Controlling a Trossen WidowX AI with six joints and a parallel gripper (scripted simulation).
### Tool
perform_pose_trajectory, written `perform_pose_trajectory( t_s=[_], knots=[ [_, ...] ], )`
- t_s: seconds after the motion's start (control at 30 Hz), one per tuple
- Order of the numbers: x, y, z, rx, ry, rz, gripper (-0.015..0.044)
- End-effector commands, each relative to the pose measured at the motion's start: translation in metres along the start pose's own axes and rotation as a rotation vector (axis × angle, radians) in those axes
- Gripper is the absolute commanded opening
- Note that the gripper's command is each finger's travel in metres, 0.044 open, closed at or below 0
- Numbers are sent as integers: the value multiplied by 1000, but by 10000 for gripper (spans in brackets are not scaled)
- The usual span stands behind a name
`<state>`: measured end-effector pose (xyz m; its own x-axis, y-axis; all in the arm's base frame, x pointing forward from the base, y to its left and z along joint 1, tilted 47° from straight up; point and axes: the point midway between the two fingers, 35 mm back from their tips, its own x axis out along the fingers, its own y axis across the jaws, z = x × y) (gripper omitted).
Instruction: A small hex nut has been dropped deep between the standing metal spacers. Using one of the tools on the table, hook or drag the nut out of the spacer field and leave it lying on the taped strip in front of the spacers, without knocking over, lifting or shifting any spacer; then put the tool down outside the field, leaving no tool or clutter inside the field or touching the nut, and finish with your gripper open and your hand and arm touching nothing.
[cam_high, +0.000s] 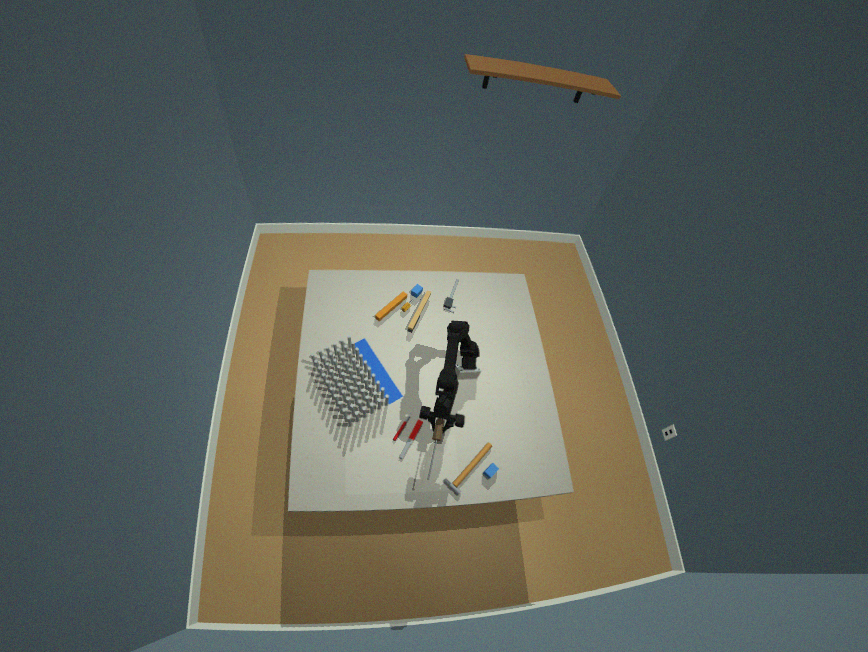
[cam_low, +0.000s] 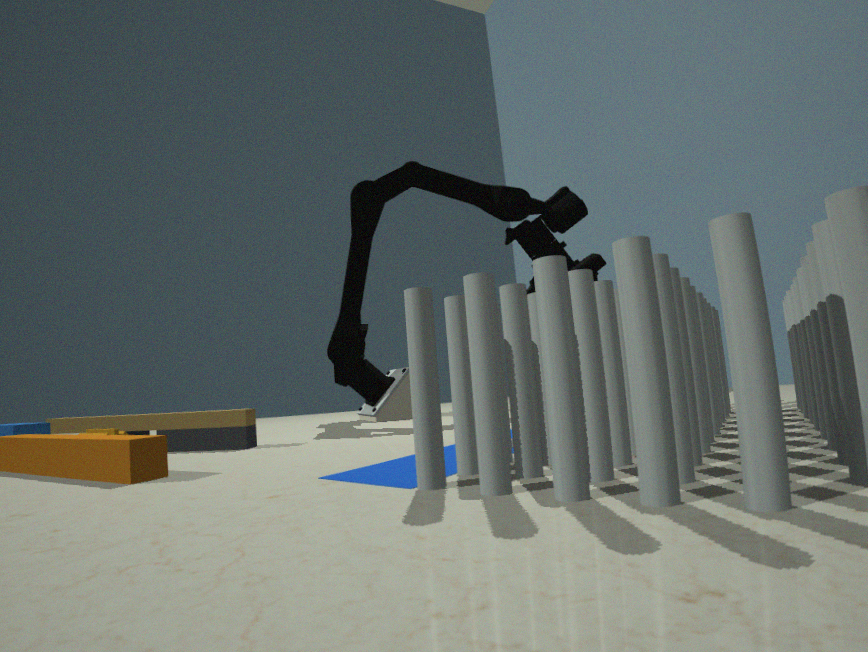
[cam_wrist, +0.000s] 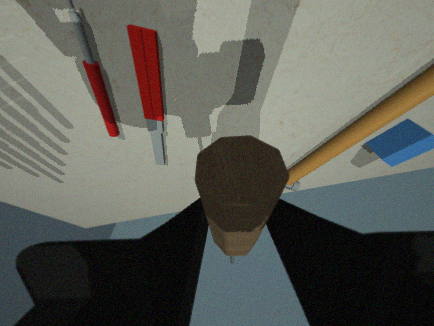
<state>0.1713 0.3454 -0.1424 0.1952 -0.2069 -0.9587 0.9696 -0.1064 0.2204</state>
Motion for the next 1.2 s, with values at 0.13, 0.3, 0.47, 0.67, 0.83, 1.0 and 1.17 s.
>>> perform_pose_trajectory(
  t_s=[0.13,0.3,0.47,0.67,0.83,1.0,1.17],
  knots=[
    [7,1,2,-4,6,1,0],
    [11,1,4,-4,6,1,0],
    [16,2,6,-4,6,1,0],
    [21,2,9,-4,6,1,0],
    [26,2,11,-4,6,1,0],
    [30,3,13,-4,6,1,0],
    [34,3,16,-4,6,1,0]
  ],
)
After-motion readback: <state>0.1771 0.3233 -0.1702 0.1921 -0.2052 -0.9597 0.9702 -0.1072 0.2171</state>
